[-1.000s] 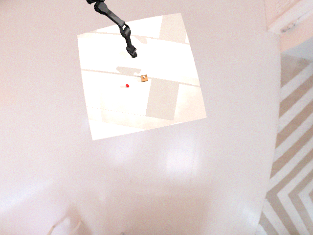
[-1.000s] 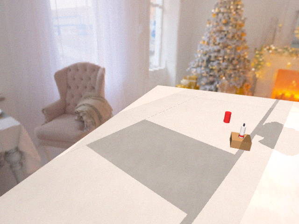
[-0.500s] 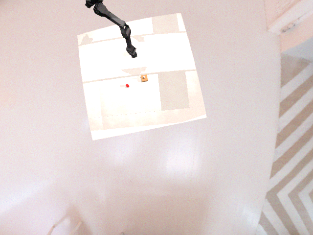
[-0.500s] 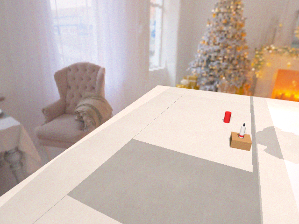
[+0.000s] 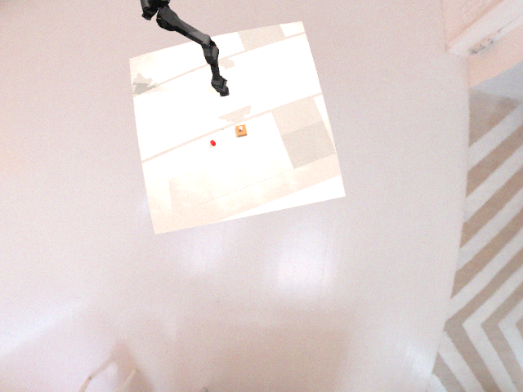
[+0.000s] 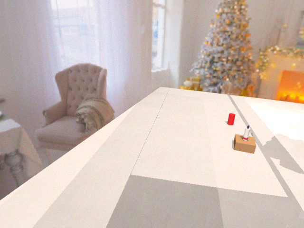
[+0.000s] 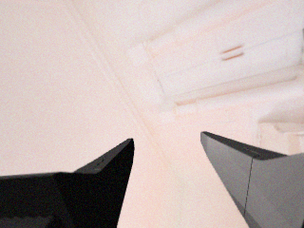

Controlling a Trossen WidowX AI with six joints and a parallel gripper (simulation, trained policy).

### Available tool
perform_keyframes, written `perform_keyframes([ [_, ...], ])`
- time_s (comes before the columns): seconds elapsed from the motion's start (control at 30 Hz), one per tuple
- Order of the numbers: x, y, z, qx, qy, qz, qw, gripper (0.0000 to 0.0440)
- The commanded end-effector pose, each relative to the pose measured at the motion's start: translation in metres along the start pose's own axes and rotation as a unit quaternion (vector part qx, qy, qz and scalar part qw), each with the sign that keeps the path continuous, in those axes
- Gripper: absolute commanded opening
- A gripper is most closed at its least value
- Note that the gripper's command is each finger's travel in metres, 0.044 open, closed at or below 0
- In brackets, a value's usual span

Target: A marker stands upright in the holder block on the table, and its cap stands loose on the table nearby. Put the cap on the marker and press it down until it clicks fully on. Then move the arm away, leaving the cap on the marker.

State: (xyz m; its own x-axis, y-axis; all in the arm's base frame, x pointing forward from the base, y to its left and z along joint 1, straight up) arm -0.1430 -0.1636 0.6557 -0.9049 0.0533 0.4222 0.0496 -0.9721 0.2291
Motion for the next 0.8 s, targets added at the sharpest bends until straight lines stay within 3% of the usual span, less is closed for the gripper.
perform_keyframes([
  [0.0, -0.007, 0.007, 0.001, 0.003, 0.009, 0.027, 1.0, 0.0291],
  [0.77, -0.051, 0.039, 0.001, 0.005, 0.065, 0.164, 0.984, 0.0291],
])
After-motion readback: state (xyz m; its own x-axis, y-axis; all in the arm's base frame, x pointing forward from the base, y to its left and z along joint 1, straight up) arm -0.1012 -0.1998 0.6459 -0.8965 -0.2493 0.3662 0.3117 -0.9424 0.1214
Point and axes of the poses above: the point midway between the two fingers, 35 mm back from their tips, its own x axis out along the fingers, its own z axis across the jaws, y = z × x, the point moved 7 cm from there along -x, back along the fingers, and after that the axes turned 1 degree about x, right-handed, at the moved point
